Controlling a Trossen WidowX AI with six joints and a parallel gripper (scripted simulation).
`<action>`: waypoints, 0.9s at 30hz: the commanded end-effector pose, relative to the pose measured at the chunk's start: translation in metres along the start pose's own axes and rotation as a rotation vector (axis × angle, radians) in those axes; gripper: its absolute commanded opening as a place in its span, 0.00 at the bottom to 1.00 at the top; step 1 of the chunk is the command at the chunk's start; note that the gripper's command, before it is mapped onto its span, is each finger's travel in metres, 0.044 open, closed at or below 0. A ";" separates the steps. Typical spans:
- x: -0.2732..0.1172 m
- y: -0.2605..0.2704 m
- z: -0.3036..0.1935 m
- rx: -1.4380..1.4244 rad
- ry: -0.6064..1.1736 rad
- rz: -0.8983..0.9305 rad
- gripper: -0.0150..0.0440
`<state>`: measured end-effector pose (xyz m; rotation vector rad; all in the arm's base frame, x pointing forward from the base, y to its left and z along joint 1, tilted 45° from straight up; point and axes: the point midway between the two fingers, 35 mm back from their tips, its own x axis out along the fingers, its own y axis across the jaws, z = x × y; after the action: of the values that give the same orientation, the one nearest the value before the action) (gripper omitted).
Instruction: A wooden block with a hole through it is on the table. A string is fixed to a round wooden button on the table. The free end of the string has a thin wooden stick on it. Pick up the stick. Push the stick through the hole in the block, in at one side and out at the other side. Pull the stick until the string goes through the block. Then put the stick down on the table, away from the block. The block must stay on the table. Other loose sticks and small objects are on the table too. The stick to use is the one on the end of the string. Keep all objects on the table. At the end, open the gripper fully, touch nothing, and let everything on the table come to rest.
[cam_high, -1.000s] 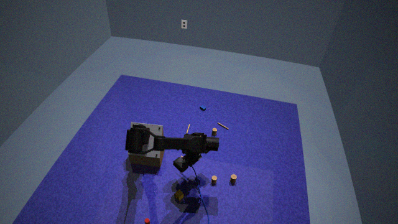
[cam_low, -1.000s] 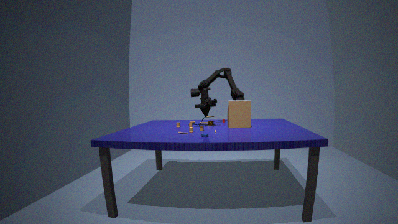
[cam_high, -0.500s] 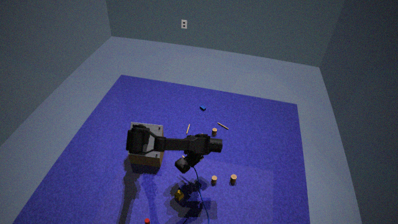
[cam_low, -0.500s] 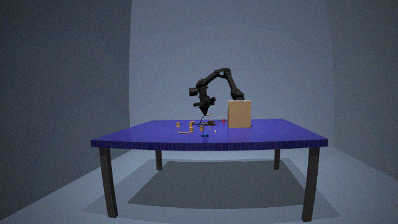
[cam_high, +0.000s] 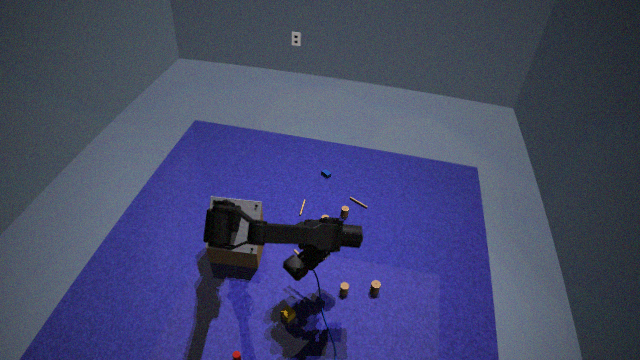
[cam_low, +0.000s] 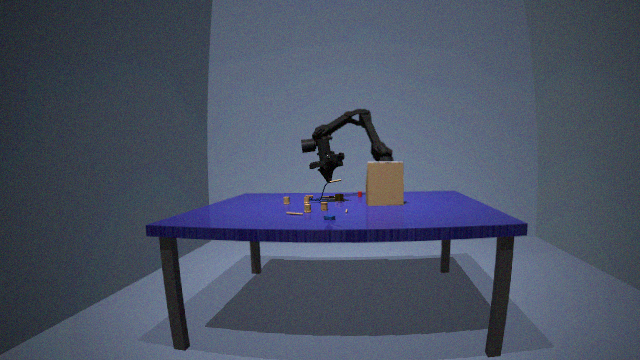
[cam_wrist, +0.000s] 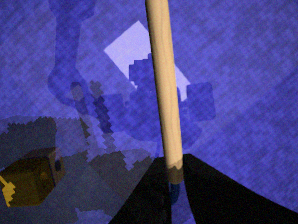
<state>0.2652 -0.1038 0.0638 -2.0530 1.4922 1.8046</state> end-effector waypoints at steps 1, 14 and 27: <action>-0.005 0.000 -0.004 0.010 -0.010 -0.007 0.25; -0.018 0.006 -0.011 0.012 -0.052 -0.008 0.25; -0.032 0.014 -0.016 0.011 -0.096 -0.006 0.25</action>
<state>0.2705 -0.1016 0.0969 -1.9443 1.4699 1.8650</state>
